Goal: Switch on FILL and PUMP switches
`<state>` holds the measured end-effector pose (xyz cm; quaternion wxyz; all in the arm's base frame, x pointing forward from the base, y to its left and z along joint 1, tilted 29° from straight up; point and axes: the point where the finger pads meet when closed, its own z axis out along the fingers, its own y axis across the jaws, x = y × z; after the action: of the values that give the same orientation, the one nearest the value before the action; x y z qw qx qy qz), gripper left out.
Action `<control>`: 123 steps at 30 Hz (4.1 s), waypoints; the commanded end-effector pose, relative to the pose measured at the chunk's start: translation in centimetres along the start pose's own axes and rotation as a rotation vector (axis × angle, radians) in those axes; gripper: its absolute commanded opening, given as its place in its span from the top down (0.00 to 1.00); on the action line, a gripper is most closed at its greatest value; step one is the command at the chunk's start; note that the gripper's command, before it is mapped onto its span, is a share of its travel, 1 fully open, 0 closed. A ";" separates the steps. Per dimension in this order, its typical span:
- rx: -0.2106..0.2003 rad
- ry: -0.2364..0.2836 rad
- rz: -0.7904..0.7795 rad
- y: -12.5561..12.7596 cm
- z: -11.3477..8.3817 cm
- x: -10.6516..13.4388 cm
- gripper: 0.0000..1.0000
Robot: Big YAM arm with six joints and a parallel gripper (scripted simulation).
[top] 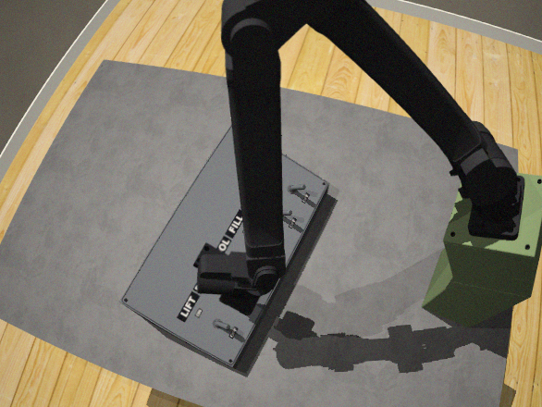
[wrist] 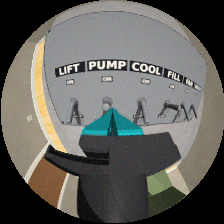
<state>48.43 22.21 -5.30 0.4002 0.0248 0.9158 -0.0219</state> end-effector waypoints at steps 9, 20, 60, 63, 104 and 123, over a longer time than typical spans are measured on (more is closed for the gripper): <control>-0.049 -0.070 0.029 2.3 -0.6 -3.4 1.00; -0.049 -0.070 0.029 2.3 -0.6 -3.4 1.00; -0.045 -0.061 0.033 2.1 -1.5 0.0 1.00; -0.034 -0.041 0.021 1.8 -2.6 0.6 1.00; -0.033 -0.043 0.026 1.5 -13.2 0.5 0.00; -0.033 -0.043 0.026 1.5 -13.2 0.5 0.00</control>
<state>38.34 23.78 2.02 0.4132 0.0274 0.9102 -0.0106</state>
